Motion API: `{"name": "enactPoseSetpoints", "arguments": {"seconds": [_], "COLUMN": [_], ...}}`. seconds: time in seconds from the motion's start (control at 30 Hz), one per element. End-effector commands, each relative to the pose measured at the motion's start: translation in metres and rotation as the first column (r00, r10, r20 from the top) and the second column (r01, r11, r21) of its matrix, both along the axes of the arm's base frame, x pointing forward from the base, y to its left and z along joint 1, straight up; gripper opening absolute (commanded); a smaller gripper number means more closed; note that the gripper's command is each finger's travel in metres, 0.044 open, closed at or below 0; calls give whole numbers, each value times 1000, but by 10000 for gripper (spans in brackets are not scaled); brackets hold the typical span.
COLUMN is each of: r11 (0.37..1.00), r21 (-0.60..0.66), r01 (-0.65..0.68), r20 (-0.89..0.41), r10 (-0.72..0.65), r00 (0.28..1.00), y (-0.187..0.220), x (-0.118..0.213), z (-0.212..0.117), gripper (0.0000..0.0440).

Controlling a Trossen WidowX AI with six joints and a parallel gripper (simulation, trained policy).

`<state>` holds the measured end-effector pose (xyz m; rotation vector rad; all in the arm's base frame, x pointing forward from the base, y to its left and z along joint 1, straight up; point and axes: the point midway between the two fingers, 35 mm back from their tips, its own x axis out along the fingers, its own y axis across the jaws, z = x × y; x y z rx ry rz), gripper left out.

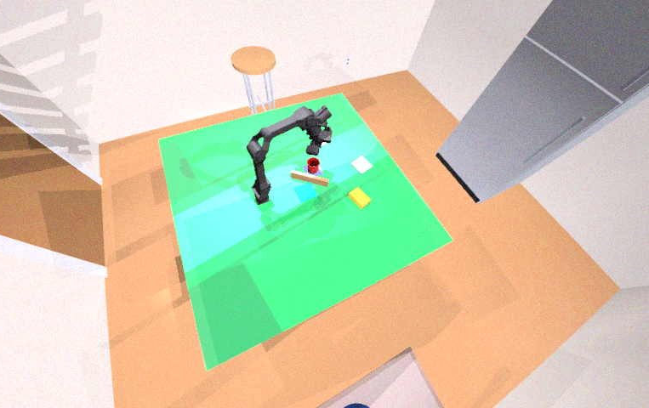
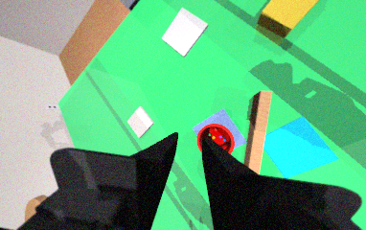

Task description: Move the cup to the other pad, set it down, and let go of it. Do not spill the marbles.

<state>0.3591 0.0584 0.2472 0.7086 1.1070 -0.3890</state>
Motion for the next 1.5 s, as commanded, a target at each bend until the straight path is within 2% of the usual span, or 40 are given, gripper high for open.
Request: {"name": "enactPoseSetpoints", "arguments": {"seconds": [0.0,0.67,1.47], "r11": [1000,994,986], "r21": [-12,-100,-165], "r01": [20,33,19], "r20": [-60,-351,-498], "r10": [-20,-66,-100], "r00": [998,934,861], "y": [-2,-12,-14], "x": [-2,-18,-33], "z": [-8,-68,-150], "gripper": [118,136,162]}}
